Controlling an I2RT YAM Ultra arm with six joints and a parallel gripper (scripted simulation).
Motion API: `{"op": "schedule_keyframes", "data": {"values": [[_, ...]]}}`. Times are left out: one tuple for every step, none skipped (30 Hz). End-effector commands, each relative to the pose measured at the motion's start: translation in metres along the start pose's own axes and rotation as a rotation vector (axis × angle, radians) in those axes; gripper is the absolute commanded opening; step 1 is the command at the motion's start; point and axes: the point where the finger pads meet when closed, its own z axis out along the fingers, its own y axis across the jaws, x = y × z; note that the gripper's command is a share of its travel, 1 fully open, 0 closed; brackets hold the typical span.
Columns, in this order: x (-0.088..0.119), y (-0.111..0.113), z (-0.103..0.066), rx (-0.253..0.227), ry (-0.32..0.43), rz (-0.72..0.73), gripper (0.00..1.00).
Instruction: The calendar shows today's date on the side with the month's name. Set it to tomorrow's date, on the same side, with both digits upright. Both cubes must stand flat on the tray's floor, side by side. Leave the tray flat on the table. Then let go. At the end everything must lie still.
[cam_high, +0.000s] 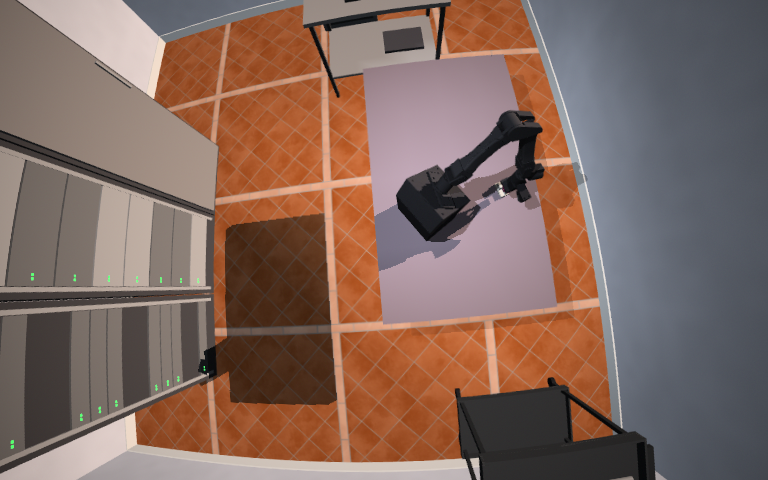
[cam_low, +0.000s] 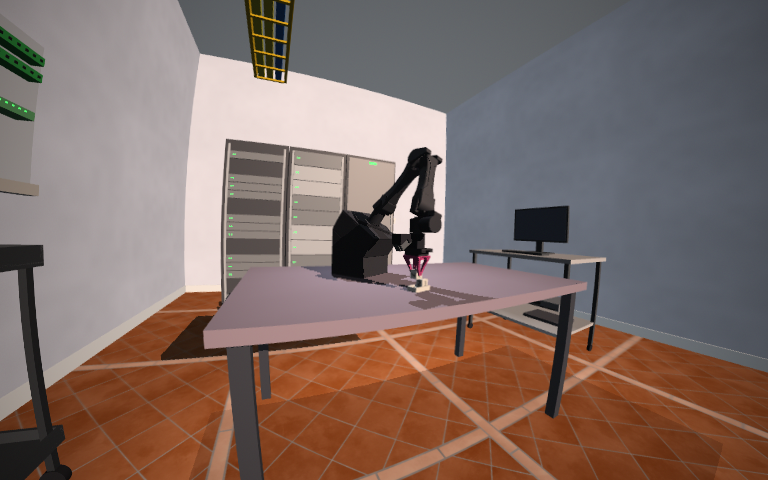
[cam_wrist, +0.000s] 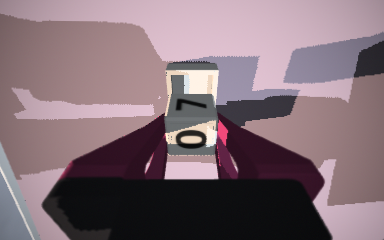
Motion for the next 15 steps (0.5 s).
{"op": "schedule_keyframes", "data": {"values": [[-0.0011,-0.0103,0.0062,0.031,-0.006,0.012,0.27],[-0.0011,-0.0103,0.0062,0.031,-0.006,0.012,0.27],[-0.0011,-0.0103,0.0062,0.031,-0.006,0.012,0.27],[-0.0011,-0.0103,0.0062,0.031,-0.006,0.012,0.27],[-0.0011,-0.0103,0.0062,0.031,-0.006,0.012,0.27],[-0.0011,-0.0103,0.0062,0.031,-0.006,0.012,0.27],[-0.0011,-0.0102,0.0062,0.031,-0.006,0.012,0.27],[-0.0011,-0.0102,0.0063,0.031,-0.006,0.012,0.27],[-0.0011,-0.01,0.0063,0.03,-0.006,0.012,0.27],[-0.0011,-0.0098,0.0064,0.029,-0.006,0.012,0.27],[-0.001,-0.0093,0.0065,0.028,-0.007,0.011,0.27],[-0.001,-0.0087,0.0066,0.026,-0.007,0.01,0.27],[-0.0009,-0.0079,0.0068,0.023,-0.007,0.009,0.27],[-0.0008,-0.0069,0.0071,0.02,-0.007,0.007,0.27],[-0.0011,-0.006,0.0072,0.017,-0.008,0.007,0.27]]}}
